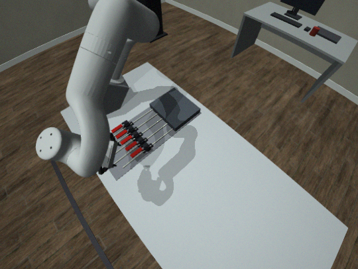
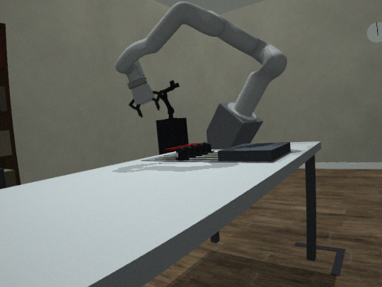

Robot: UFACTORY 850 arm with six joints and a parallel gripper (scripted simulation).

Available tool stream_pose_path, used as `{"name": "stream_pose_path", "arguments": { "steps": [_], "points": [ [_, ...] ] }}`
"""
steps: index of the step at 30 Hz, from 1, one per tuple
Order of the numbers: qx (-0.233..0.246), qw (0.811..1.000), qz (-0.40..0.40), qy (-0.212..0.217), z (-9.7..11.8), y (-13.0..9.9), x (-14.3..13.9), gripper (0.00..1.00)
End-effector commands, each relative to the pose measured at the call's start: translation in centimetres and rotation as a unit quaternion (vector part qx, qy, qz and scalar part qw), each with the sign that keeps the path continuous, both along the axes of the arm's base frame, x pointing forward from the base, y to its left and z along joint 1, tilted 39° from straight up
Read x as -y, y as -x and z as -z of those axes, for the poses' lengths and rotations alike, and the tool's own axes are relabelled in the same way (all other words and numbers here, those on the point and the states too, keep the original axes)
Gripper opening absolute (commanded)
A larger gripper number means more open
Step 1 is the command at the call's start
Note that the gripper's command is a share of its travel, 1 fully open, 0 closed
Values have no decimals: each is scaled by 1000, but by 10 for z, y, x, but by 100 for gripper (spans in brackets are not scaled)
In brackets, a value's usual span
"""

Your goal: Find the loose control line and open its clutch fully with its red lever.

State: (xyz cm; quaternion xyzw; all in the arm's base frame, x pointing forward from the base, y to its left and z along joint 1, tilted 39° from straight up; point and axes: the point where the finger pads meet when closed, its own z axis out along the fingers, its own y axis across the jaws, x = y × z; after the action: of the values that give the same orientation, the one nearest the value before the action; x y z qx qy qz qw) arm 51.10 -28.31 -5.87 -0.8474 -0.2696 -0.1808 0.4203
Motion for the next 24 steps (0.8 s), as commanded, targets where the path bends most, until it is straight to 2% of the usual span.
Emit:
{"name": "stream_pose_path", "arguments": {
  "steps": [1, 2, 3, 4, 5, 6, 7, 8, 9, 10, 11, 12, 15, 16, 17, 19, 20, 21, 22, 23, 24],
  "points": [
    [-61, 993, 98, -20, -2, -6, -49, 100],
    [-61, 993, 98, -20, -2, -6, -49, 100],
    [-100, 984, 142, -35, -2, -5, -72, 100],
    [-100, 984, 142, -35, -2, -5, -72, 100],
    [-139, 972, 183, -49, -3, -1, -96, 100],
    [-142, 971, 187, -50, -3, -1, -96, 100],
    [-178, 957, 221, -61, -3, 4, -119, 100],
    [-186, 953, 232, -63, -3, 4, -119, 100],
    [-218, 939, 258, -71, -2, 12, -142, 100],
    [-233, 930, 276, -74, -2, 12, -142, 100],
    [-233, 930, 276, -74, -2, 12, -142, 100],
    [-277, 904, 316, -83, -2, 23, -164, 100],
    [-279, 902, 319, -84, -2, 23, -164, 100],
    [-325, 870, 360, -90, -1, 36, -184, 100],
    [-356, 847, 384, -94, -1, 51, -204, 100],
    [-370, 834, 399, -95, -1, 51, -204, 100],
    [-396, 811, 419, -96, 0, 68, -222, 100],
    [-412, 795, 435, -97, 0, 68, -222, 100],
    [-434, 774, 451, -97, 0, 87, -238, 100],
    [-450, 755, 468, -96, 0, 87, -238, 100],
    [-471, 733, 482, -95, -1, 106, -253, 100]
  ]
}}
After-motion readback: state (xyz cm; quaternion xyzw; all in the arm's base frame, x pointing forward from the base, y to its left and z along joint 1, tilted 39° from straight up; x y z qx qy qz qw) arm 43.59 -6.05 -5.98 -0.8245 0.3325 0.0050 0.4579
